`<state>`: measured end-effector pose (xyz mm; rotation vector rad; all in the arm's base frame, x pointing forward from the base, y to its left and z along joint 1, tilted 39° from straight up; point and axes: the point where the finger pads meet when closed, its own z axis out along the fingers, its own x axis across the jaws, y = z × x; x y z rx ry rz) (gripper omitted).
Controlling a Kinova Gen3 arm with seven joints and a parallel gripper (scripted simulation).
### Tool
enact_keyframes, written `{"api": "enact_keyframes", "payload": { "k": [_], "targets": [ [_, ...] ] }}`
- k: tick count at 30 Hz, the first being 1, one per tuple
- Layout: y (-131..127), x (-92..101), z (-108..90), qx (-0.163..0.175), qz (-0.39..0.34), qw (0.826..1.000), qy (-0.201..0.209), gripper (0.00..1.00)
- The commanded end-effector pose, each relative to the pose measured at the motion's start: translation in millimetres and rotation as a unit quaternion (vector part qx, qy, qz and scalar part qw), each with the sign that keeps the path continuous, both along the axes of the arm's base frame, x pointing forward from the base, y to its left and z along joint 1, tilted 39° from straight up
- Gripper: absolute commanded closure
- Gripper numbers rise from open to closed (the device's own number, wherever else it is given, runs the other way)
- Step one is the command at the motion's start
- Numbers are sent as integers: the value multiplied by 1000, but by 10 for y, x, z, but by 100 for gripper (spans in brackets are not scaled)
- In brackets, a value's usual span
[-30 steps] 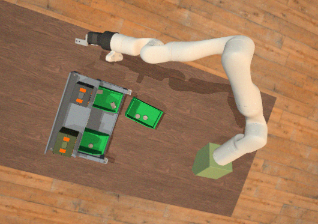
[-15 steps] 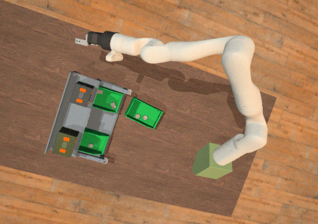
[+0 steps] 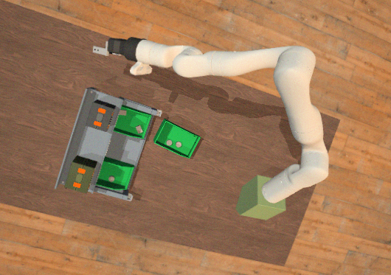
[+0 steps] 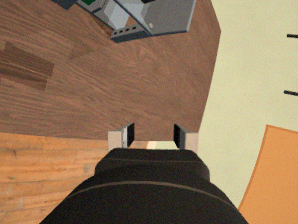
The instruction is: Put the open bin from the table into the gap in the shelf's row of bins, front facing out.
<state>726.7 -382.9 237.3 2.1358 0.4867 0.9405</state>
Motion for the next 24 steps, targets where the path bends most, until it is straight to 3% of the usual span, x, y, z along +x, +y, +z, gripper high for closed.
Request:
{"api": "enact_keyframes", "payload": {
  "k": [1, 12, 24],
  "targets": [
    [120, 61, 96, -3, 6, 1000, -2, 0],
    [305, 97, 322, -6, 6, 1000, 2, 0],
    [600, 135, 703, -5, 6, 1000, -2, 0]
  ]
}}
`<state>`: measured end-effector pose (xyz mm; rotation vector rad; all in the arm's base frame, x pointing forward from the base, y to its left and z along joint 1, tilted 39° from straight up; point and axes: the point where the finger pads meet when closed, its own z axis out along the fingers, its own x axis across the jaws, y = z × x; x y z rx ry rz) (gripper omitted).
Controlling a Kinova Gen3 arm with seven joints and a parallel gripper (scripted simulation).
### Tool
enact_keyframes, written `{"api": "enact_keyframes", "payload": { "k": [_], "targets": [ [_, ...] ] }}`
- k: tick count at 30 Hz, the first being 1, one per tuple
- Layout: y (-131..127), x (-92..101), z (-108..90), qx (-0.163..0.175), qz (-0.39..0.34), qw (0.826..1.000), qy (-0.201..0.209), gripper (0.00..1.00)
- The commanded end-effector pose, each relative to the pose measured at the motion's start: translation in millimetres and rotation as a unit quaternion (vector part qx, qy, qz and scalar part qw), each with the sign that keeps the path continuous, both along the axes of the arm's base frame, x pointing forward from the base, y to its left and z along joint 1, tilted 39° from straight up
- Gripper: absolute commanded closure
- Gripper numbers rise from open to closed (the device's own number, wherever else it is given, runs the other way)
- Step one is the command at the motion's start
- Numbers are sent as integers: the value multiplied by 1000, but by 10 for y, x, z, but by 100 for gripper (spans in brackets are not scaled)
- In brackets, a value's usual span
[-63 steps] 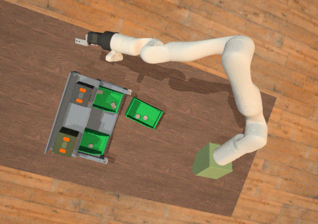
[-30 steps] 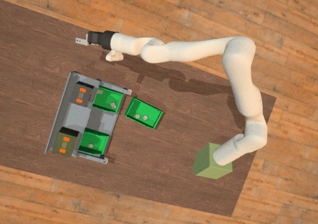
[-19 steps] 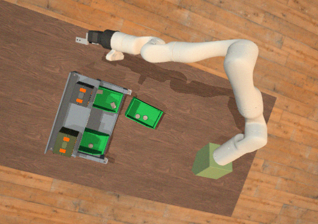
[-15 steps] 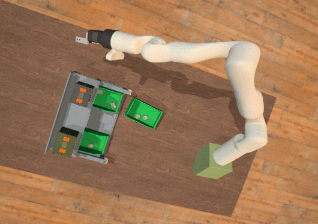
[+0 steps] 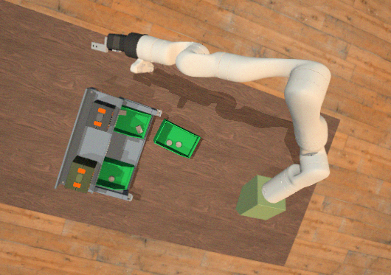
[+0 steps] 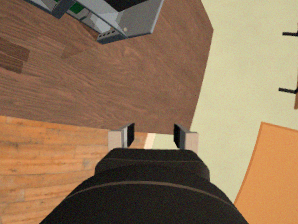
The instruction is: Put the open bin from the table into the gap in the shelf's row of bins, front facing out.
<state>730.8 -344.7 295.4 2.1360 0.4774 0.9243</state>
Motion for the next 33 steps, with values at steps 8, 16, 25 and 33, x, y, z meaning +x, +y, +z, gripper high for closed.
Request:
{"api": "enact_keyframes", "payload": {
  "k": [8, 16, 25, 33],
  "targets": [
    [341, 103, 284, 0, 13, 1000, -8, 0],
    [443, 106, 416, 2, 13, 1000, -12, 0],
    [470, 107, 451, 2, 14, 1000, -13, 0],
    [471, 106, 452, 2, 14, 1000, -13, 0]
  ]
}}
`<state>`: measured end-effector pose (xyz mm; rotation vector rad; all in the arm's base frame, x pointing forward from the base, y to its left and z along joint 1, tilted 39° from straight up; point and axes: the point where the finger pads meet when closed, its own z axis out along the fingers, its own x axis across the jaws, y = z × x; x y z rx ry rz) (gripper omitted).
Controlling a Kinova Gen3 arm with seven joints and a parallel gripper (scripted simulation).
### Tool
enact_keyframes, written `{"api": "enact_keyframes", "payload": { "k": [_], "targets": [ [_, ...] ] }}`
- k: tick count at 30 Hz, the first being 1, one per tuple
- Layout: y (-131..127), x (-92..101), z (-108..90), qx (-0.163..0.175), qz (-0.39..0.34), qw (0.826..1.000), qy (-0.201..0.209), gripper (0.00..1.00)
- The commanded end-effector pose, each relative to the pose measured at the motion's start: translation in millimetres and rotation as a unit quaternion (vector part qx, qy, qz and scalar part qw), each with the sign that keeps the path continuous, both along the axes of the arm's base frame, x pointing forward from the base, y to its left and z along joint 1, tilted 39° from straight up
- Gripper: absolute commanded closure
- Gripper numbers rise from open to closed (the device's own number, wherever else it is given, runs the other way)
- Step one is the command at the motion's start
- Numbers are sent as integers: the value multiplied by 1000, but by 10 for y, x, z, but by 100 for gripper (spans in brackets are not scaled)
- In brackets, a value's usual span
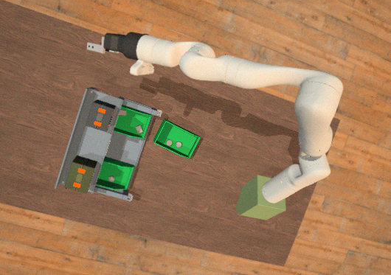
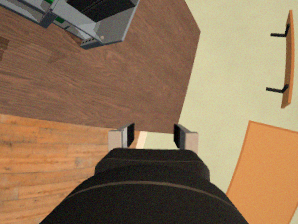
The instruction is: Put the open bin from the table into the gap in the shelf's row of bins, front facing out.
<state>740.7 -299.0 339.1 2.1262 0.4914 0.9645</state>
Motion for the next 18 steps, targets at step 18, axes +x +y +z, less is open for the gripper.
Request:
{"api": "enact_keyframes", "payload": {
  "k": [18],
  "targets": [
    [48, -22, -11, -2, 3, 1000, 7, 0]
  ]
}}
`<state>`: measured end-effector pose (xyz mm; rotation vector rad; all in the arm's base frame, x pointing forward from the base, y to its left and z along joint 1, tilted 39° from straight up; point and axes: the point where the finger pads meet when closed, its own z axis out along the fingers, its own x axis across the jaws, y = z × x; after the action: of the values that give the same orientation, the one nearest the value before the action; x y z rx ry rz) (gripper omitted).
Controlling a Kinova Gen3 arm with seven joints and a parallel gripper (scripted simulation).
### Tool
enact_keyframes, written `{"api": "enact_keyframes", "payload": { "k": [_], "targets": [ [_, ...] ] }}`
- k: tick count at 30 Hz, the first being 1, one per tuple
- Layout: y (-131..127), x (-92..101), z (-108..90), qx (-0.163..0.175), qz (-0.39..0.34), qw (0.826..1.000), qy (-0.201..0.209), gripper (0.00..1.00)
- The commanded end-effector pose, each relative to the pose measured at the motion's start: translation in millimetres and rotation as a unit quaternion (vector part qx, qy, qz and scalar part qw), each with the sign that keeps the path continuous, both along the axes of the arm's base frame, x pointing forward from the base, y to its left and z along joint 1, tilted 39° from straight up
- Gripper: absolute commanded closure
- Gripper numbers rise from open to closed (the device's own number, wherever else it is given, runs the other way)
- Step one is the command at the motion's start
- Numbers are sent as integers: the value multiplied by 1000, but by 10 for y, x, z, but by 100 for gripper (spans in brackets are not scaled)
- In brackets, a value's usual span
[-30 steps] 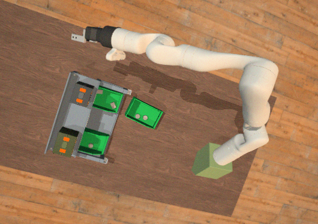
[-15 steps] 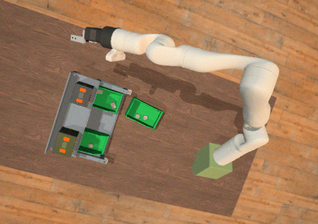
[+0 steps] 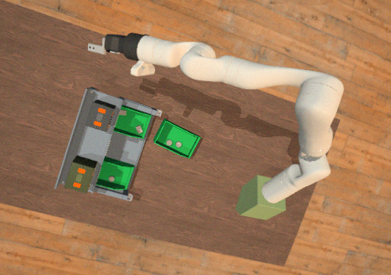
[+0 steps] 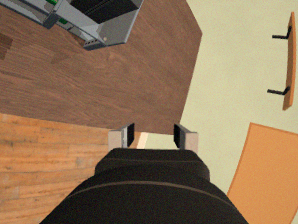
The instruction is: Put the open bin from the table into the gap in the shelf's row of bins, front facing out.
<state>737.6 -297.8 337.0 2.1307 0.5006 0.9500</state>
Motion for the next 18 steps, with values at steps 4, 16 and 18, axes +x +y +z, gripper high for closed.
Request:
{"api": "enact_keyframes", "payload": {
  "k": [4, 16, 18],
  "targets": [
    [52, -4, 0, -1, 3, 1000, 4, 0],
    [137, -88, -61, -7, 7, 1000, 24, 0],
    [157, -110, -74, -8, 8, 1000, 29, 0]
  ]
}}
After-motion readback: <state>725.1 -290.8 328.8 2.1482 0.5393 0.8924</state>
